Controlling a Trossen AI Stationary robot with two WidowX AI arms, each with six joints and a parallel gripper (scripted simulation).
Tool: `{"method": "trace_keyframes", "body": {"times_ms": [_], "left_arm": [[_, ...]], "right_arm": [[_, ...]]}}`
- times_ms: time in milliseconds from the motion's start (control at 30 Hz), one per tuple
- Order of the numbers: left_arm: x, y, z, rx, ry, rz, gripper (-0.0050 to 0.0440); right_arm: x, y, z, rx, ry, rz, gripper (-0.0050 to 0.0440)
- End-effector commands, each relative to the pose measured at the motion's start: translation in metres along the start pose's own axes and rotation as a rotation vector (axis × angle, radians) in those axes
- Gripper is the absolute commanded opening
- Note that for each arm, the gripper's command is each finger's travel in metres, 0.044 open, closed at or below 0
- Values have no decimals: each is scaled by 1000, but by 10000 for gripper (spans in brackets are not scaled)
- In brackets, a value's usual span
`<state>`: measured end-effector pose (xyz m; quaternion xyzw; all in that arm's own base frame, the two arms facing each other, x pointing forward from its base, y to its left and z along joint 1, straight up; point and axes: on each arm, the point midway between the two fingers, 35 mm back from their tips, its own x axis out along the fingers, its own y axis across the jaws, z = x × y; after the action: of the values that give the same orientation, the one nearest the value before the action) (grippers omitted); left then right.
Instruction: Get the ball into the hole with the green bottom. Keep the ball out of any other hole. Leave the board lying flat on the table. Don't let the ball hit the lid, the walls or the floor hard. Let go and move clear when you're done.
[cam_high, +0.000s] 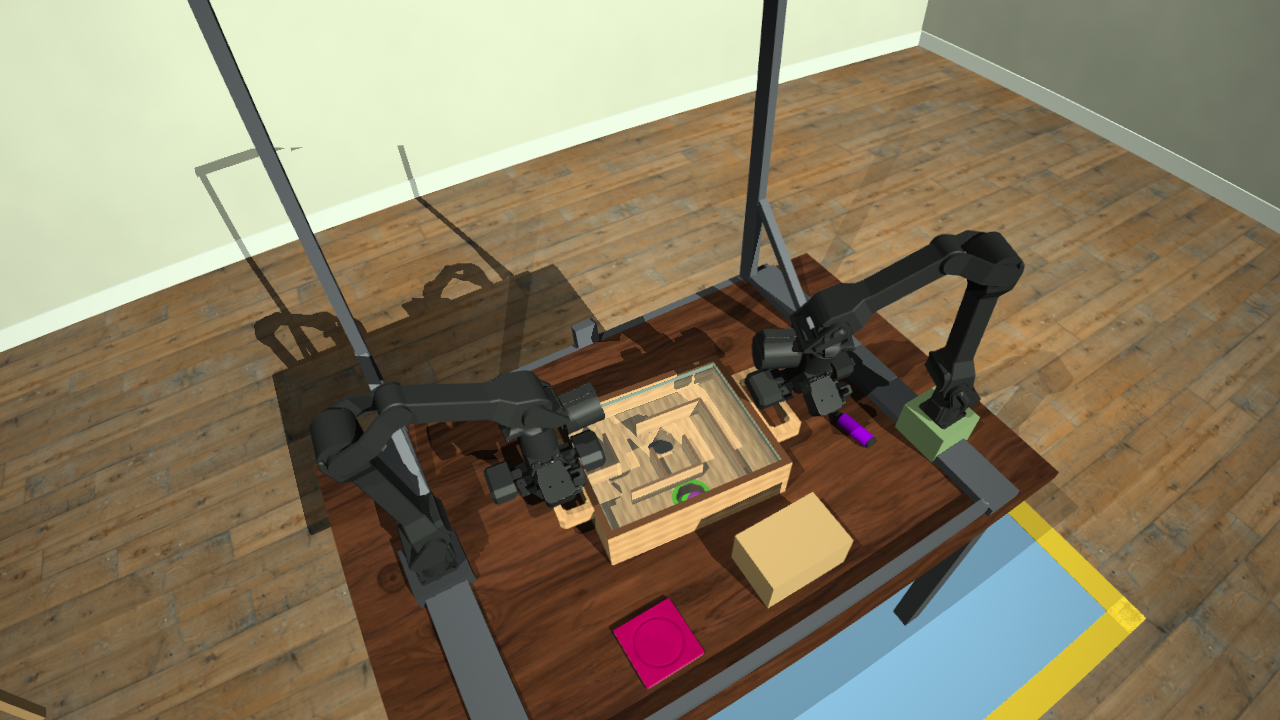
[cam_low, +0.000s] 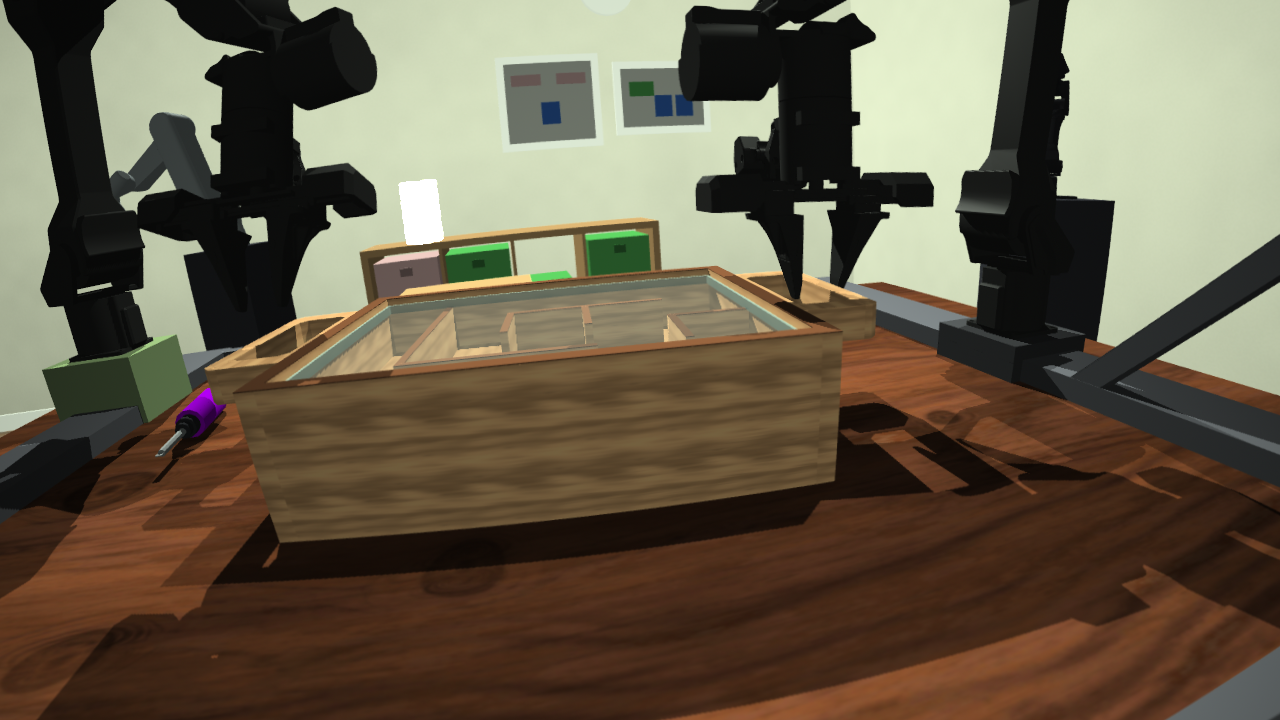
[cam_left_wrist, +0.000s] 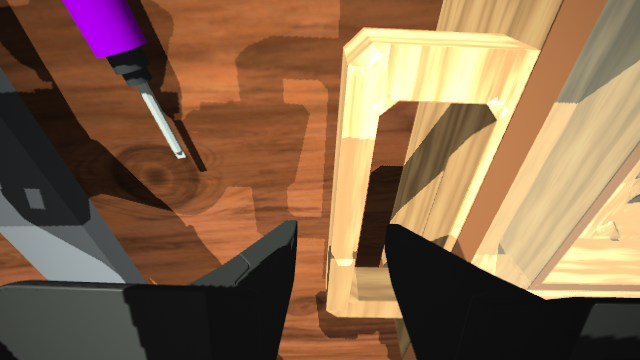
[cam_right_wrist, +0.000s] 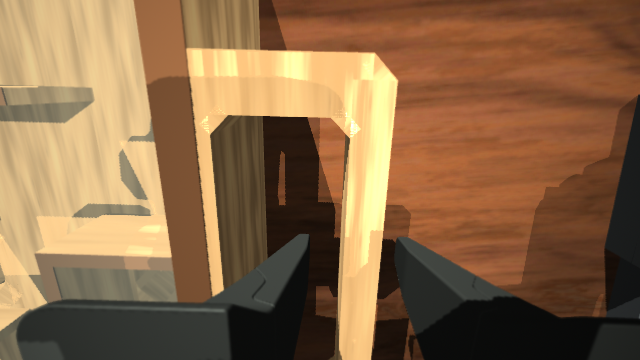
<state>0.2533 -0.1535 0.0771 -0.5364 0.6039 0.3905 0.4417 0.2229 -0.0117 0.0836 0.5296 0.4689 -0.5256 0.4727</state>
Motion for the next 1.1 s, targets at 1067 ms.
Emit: {"method": "trace_keyframes", "body": {"times_ms": [1067], "left_arm": [[-31,-4,-3,8,8,-17,162]], "right_arm": [[-56,4,0,-3,2,23,162]]}}
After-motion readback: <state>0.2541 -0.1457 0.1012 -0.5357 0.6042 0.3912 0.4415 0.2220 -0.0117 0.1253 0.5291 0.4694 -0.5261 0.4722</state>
